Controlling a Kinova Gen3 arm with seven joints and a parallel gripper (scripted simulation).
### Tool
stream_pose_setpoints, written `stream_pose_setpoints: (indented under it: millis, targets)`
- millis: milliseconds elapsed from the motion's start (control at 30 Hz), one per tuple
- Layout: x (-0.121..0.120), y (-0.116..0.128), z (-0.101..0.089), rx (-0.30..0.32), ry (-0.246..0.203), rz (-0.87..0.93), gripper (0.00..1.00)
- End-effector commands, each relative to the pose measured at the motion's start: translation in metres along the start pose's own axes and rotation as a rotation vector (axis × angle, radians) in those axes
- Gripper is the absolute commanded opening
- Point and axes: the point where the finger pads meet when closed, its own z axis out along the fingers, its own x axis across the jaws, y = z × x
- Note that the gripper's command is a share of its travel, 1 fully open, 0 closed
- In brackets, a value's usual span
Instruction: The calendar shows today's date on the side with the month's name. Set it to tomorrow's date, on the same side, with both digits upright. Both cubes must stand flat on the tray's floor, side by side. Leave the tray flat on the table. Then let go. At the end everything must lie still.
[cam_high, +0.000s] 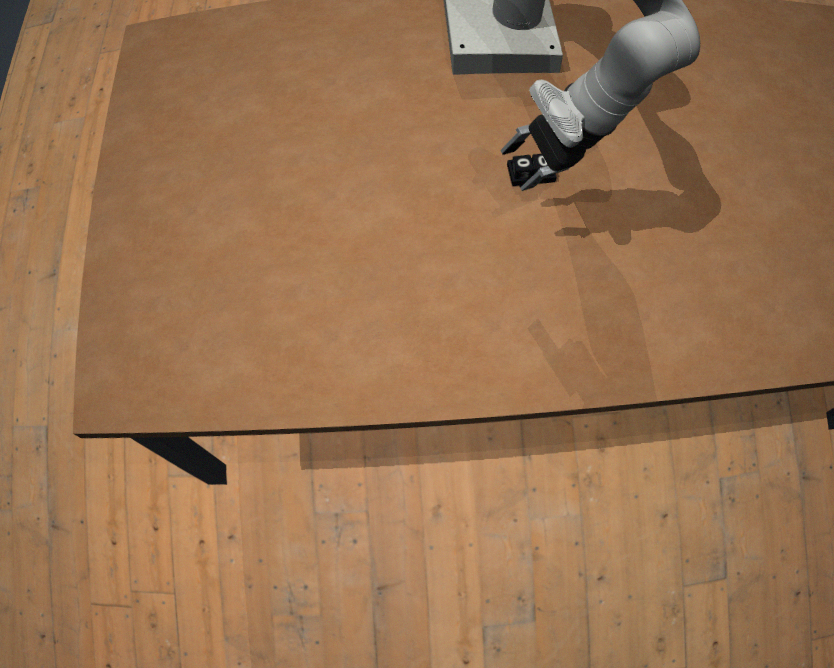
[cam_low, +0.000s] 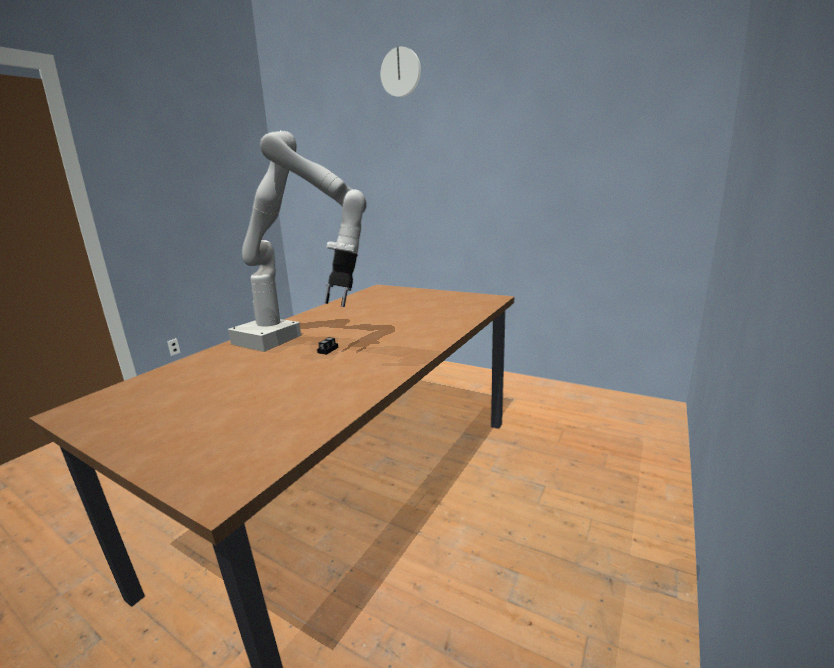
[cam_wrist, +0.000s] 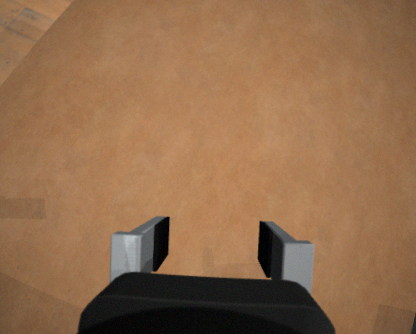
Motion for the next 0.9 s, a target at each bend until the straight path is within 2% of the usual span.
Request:
stream_pose_setpoints:
  millis: [0, 233, 400, 500, 867]
  targets:
    - [0.015, -0.008, 0.002, -0.006, 0.001, 0.029, 1.0]
    - [0.047, 0.044, 0.029, -0.193, -0.089, 0.163, 1.0]
    - [0.064, 0.069, 0.038, -0.277, -0.137, 0.262, 1.0]
    - [0.069, 0.076, 0.041, -0.303, -0.154, 0.3, 1.0]
    - [0.072, 0.08, 0.042, -0.316, -0.163, 0.32, 1.0]
